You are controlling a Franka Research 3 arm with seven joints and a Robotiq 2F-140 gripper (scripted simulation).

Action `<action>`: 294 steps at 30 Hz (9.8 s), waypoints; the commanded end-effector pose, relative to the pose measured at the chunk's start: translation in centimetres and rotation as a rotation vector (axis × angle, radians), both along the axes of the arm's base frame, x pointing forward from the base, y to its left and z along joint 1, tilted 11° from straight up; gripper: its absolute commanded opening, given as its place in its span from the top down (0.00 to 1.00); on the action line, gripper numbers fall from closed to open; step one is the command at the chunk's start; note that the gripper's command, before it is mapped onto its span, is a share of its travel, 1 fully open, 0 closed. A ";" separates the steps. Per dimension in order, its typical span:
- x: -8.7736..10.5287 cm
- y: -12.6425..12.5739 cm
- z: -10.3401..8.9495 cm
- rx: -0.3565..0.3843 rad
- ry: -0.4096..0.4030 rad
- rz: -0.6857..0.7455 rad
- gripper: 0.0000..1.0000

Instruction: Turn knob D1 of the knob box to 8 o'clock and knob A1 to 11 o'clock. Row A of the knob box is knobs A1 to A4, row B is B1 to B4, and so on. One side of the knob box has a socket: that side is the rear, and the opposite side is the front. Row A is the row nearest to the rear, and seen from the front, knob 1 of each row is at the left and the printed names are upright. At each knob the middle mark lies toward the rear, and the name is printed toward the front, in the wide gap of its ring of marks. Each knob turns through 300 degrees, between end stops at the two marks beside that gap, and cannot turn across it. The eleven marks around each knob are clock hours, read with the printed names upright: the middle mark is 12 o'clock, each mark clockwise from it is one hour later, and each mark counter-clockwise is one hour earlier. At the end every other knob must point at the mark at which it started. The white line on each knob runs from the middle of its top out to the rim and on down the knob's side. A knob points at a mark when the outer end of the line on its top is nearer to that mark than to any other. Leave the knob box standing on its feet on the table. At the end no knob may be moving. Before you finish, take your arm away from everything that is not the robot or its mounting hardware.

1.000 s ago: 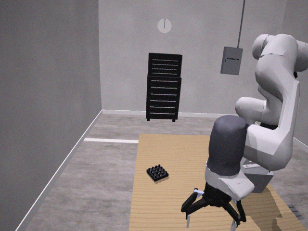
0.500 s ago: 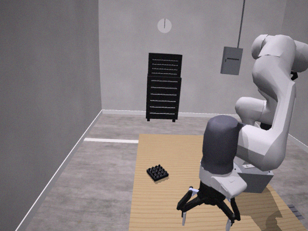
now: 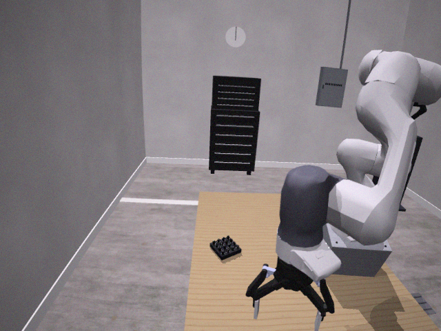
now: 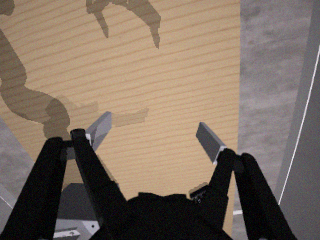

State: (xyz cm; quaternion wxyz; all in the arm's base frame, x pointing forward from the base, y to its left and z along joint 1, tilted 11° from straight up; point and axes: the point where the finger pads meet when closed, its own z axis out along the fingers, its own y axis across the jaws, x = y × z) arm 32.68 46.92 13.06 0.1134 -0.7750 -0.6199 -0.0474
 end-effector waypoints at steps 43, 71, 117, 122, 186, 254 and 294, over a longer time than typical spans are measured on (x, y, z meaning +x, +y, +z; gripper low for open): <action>8.4 -8.3 -5.5 0.002 0.028 -0.160 0.00; 10.9 -11.9 -7.4 0.000 0.037 -0.224 0.00; 14.6 -19.4 -11.1 -0.005 0.053 -0.348 0.00; 14.6 -19.4 -11.1 -0.005 0.053 -0.348 0.00; 15.3 -48.7 -23.5 -0.060 0.102 -0.790 0.00; 15.3 -48.7 -23.5 -0.060 0.102 -0.790 0.00; 12.6 -50.7 -24.0 -0.060 0.102 -0.790 0.00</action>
